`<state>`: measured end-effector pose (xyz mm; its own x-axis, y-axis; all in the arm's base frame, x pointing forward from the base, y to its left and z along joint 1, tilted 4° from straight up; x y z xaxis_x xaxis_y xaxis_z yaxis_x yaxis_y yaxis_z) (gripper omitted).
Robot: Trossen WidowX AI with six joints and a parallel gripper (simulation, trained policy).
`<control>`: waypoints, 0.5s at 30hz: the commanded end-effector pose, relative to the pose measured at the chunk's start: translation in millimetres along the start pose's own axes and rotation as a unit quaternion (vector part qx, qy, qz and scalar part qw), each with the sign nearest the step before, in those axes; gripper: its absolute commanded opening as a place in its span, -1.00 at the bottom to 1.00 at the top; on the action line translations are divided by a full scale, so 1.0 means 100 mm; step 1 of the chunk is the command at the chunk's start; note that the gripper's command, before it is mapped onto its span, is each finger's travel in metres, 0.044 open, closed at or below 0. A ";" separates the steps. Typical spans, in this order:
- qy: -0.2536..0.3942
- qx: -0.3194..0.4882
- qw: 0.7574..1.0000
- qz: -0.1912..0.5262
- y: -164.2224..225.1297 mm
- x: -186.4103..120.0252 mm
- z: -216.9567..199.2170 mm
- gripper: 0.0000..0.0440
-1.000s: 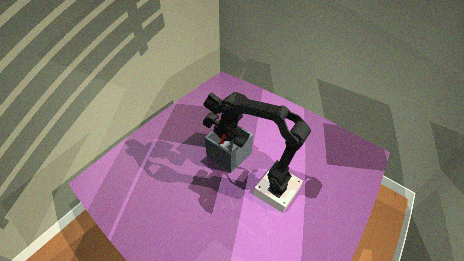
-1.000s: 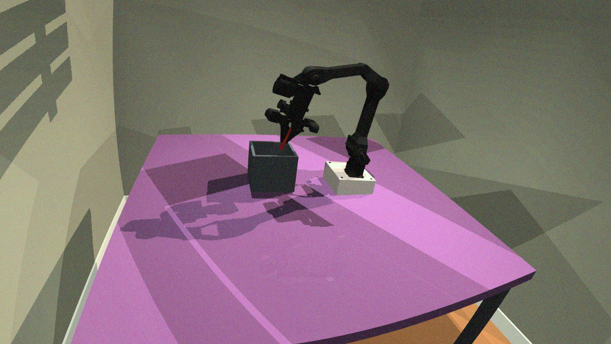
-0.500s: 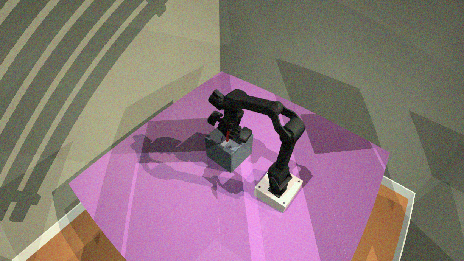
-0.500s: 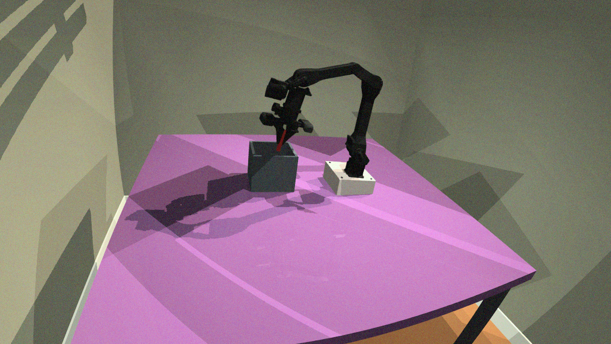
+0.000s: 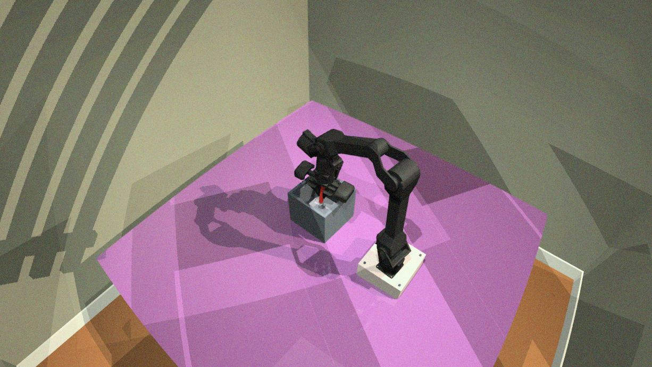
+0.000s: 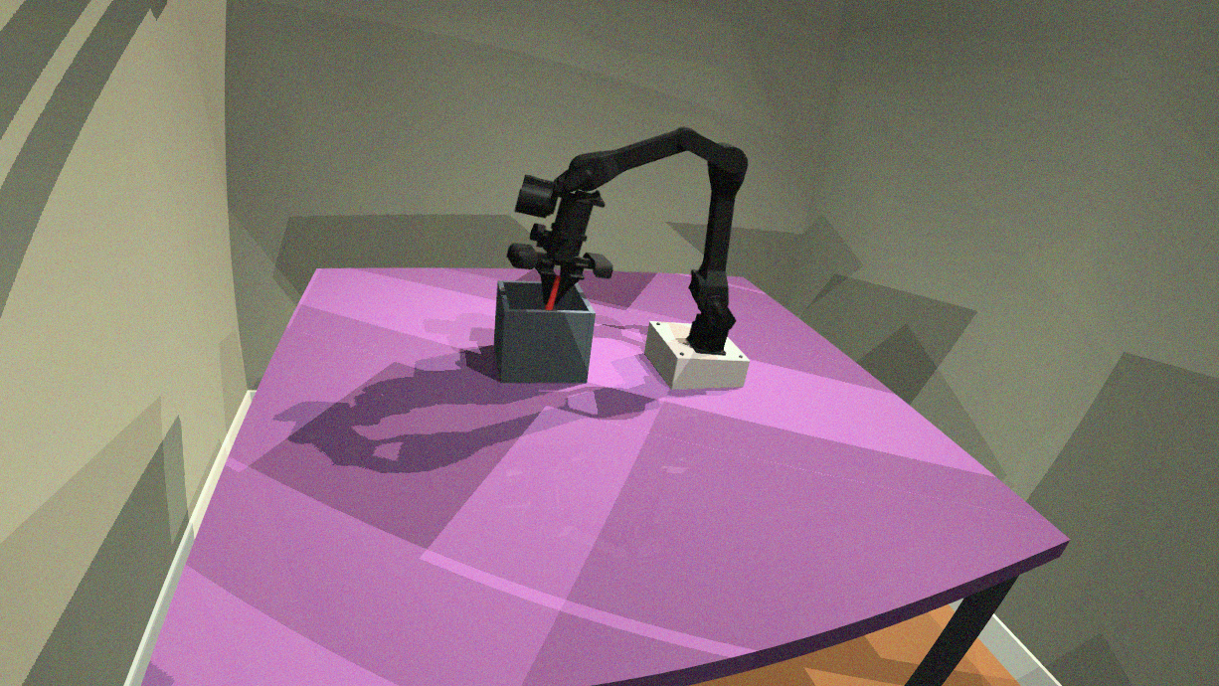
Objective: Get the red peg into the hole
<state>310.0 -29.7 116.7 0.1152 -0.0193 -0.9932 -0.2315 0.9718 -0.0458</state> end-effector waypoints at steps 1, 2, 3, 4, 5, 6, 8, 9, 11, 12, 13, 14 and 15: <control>0.001 -0.003 1.000 0.005 -0.04 0.10 0.01 -1.00; 0.001 -0.003 1.000 0.006 -0.05 0.12 0.01 -1.00; 0.001 -0.004 1.000 0.007 -0.06 0.14 0.01 -1.00; 0.002 -0.005 1.000 0.008 -0.07 0.17 0.01 -1.00; 0.003 -0.006 1.000 0.008 -0.08 0.19 0.01 -1.00; 0.003 -0.007 1.000 0.009 -0.08 0.22 0.01 -1.00; 0.005 -0.010 1.000 0.012 -0.09 0.27 0.01 -1.00; 0.006 -0.012 1.000 0.013 -0.09 0.30 0.01 -1.00; 0.007 -0.016 1.000 0.014 -0.10 0.35 0.02 -1.00; 0.008 -0.017 1.000 0.014 -0.10 0.38 0.02 -1.00; 0.009 -0.019 1.000 0.013 -0.10 0.40 0.02 -1.00; 0.010 -0.021 1.000 0.013 -0.11 0.42 0.02 -1.00; 0.012 -0.023 1.000 0.012 -0.11 0.44 0.02 -1.00</control>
<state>319.1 -40.0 80.9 0.0952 -0.0013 -0.9955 -0.2656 0.9637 -0.0266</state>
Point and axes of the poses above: the point midway between the two fingers, 35 mm back from their tips, its own x axis out along the fingers, its own z axis across the jaws, y = z × x, the point moved 3 cm from there along -x, back along the fingers, and after that the axes turned 2 degrees about -x, right-handed, at the moved point
